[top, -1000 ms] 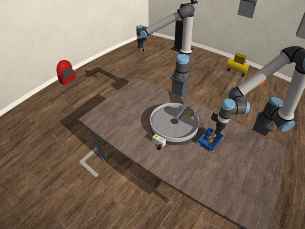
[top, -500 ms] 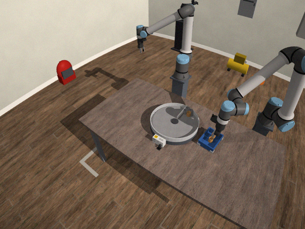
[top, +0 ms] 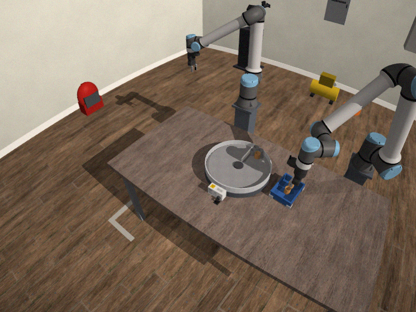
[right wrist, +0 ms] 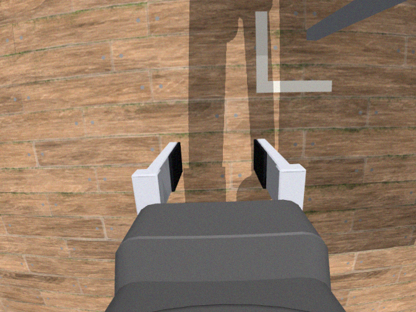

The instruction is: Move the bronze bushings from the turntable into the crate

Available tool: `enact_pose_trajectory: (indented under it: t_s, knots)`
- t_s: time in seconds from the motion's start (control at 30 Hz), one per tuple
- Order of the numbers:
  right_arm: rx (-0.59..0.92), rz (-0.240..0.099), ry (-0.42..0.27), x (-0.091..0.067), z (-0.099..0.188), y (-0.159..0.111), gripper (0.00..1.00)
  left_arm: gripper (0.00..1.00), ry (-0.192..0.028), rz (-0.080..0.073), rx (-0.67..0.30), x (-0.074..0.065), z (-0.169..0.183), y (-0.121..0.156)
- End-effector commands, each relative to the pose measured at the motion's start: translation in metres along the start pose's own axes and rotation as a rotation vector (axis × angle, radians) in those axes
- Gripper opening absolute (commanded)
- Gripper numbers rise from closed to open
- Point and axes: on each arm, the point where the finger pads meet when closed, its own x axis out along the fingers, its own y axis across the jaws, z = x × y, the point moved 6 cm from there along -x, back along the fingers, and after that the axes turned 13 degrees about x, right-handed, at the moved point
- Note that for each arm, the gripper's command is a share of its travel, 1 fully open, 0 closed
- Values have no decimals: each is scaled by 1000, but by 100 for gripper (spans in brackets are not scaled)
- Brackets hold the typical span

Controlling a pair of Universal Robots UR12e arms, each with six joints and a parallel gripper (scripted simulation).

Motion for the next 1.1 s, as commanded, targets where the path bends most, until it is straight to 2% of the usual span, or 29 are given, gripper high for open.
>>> enact_pose_trajectory:
  t_s: [0.0,1.07]
  knots:
    - [0,1,0,1,-2,-1,100,0,0,1,1,1,0,1]
    - [0,1,0,1,-2,-1,100,0,0,1,1,3,2,3]
